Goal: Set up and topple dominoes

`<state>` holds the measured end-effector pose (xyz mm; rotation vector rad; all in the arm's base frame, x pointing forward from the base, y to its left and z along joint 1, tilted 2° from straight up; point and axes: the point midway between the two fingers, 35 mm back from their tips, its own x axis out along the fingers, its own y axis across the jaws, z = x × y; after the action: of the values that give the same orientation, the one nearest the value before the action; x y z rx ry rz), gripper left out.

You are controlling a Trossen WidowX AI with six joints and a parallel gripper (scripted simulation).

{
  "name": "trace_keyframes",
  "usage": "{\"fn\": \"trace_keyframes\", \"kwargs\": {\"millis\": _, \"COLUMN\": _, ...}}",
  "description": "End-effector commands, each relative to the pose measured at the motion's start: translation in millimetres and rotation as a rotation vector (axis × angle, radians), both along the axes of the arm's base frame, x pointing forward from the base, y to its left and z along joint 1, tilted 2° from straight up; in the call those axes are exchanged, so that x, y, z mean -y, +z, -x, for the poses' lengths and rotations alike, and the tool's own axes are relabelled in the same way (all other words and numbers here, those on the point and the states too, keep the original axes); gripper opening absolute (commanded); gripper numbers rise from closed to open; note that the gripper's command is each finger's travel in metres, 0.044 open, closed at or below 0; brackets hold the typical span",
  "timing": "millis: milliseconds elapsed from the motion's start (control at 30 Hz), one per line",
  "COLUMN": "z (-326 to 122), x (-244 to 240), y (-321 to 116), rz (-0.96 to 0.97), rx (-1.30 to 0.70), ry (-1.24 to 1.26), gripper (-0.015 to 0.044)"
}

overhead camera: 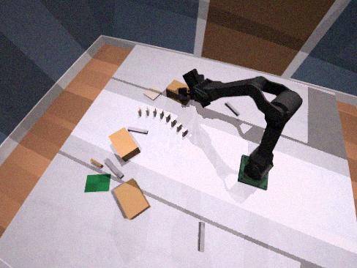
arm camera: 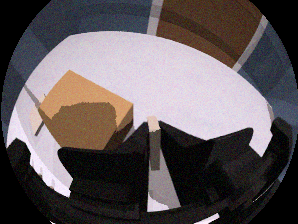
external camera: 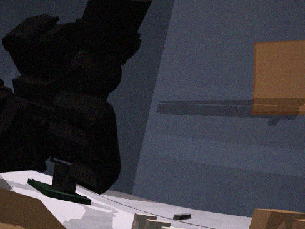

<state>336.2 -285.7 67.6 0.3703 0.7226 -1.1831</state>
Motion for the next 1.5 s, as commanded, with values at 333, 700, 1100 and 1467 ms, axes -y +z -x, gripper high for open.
{"fn": "trace_keyframes", "kwargs": {"millis": 333, "z": -6.3, "x": -9.3, "y": 0.5, "rz": 0.238, "rx": 0.044, "ry": 0.015, "gripper": 0.0023}}
{"fn": "trace_keyframes", "kwargs": {"millis": 700, "z": 1.6, "x": -24.1, "y": 6.4, "rz": 0.407, "rx": 0.091, "ry": -0.009, "gripper": 0.0023}}
{"fn": "trace_keyframes", "kwargs": {"millis": 1100, "z": 23.8, "x": -45.3, "y": 16.2, "rz": 0.558, "rx": 0.148, "ry": -0.07, "gripper": 0.0023}}
{"fn": "trace_keyframes", "kwargs": {"millis": 1467, "z": 55.4, "x": -66.8, "y": 26.2, "rz": 0.66, "rx": 0.204, "ry": -0.151, "gripper": 0.0023}}
